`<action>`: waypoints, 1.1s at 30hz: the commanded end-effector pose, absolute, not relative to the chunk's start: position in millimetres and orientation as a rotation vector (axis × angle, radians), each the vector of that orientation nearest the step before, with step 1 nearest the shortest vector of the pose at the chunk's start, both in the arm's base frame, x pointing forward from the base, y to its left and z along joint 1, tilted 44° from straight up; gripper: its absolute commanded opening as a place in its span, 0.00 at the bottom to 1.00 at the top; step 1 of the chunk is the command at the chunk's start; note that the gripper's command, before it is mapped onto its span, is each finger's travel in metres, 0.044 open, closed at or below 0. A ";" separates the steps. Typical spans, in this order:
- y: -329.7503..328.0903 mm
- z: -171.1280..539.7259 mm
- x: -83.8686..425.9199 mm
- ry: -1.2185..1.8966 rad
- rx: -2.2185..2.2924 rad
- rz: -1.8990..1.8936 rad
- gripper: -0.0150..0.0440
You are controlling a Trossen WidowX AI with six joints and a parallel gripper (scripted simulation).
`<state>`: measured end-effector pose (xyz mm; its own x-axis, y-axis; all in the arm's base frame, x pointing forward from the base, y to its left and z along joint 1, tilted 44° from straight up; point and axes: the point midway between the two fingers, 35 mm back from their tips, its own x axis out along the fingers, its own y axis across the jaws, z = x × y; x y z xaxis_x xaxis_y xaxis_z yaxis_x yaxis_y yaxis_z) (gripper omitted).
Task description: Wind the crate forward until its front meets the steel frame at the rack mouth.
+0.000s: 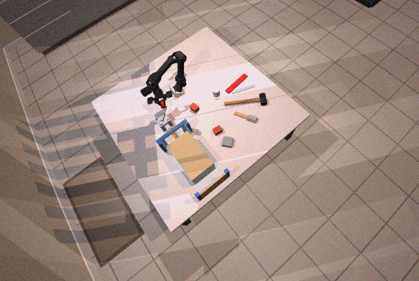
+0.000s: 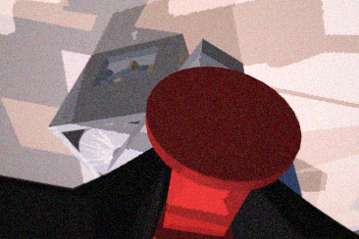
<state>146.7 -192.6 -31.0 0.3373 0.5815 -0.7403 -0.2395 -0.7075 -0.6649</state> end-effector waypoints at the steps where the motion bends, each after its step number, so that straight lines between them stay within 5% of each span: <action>1: -207.6 -45.4 137.1 -0.270 -1.896 1.503 0.25; 33: -235.8 -68.9 128.9 -0.268 -1.898 1.505 0.25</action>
<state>128.3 -224.5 -57.0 0.3184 0.5729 -0.7552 -0.2596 -0.7136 -0.6507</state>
